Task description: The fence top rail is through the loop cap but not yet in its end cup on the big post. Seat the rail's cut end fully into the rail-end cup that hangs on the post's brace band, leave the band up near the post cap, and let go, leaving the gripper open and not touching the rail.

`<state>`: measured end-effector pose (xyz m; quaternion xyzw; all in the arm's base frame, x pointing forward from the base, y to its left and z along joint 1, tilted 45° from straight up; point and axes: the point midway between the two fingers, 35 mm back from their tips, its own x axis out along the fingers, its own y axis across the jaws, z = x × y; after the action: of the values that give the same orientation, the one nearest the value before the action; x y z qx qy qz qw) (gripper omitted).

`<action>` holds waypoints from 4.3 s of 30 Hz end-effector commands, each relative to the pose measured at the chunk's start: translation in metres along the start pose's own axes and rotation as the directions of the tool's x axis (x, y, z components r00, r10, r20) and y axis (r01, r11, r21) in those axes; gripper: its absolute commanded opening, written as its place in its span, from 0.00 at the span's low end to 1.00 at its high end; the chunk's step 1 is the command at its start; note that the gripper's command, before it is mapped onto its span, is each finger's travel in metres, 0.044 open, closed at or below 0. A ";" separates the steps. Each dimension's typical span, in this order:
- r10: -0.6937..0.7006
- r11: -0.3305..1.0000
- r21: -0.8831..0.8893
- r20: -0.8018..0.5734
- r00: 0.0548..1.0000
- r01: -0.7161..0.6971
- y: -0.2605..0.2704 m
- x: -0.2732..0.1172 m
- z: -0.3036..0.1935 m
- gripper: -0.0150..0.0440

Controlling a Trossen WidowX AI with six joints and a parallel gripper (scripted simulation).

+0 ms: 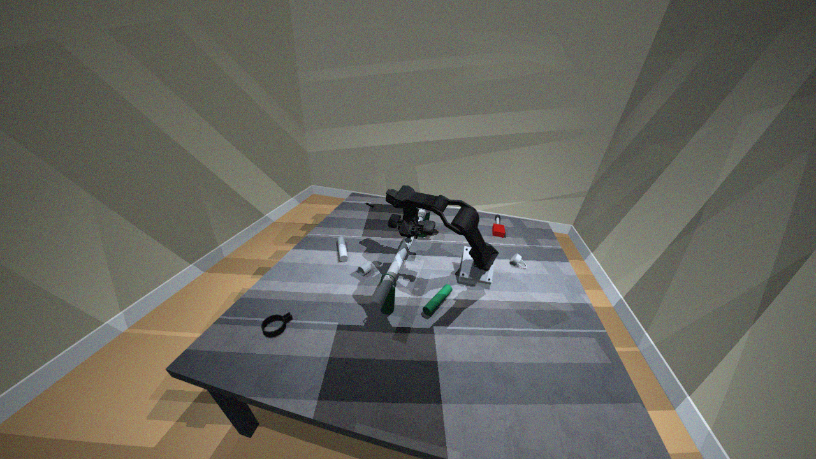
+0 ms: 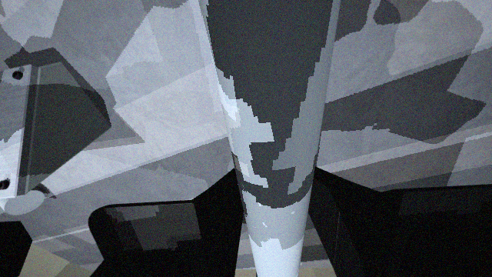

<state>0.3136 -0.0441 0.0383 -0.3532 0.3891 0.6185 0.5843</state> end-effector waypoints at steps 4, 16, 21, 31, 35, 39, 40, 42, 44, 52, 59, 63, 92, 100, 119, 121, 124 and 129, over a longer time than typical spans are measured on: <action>-0.001 1.000 0.000 -0.003 1.000 0.001 0.000 -0.001 -0.001 0.25; 0.000 1.000 0.000 0.000 1.000 0.000 0.000 0.000 -0.002 0.25; 0.000 1.000 0.000 0.000 1.000 0.000 0.000 0.001 -0.006 0.25; 0.000 1.000 0.000 -0.001 1.000 0.000 0.000 0.001 -0.012 0.25; 0.000 1.000 0.000 -0.001 1.000 0.000 0.000 0.001 -0.015 0.25; 0.000 1.000 0.000 -0.001 1.000 0.000 0.000 0.000 -0.017 0.25; 0.000 1.000 0.000 -0.001 1.000 0.000 0.000 0.000 -0.018 0.25; 0.000 1.000 0.000 -0.001 1.000 0.000 -0.001 0.000 -0.019 0.25; 0.000 1.000 0.000 -0.001 1.000 0.000 -0.001 0.000 -0.021 0.25; 0.000 1.000 0.000 -0.001 1.000 0.000 -0.001 0.001 -0.026 0.25; 0.000 1.000 0.000 -0.001 1.000 0.000 -0.002 0.002 -0.030 0.25; 0.000 1.000 0.000 -0.002 1.000 0.000 -0.002 0.002 -0.032 0.25; 0.010 1.000 -0.005 0.013 1.000 -0.010 -0.001 0.003 -0.028 0.74; 0.011 1.000 -0.005 0.014 1.000 -0.011 0.000 -0.034 -0.007 1.00; 0.014 1.000 -0.008 0.012 1.000 -0.014 0.005 -0.087 -0.004 1.00; 0.014 1.000 -0.008 0.012 1.000 -0.014 0.005 -0.087 -0.004 1.00; 0.014 1.000 -0.008 0.012 1.000 -0.014 0.005 -0.087 -0.004 1.00; 0.014 1.000 -0.008 0.012 1.000 -0.014 0.005 -0.087 -0.004 1.00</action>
<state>0.3148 -0.0856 0.1140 -0.3476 0.3846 0.6250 0.5836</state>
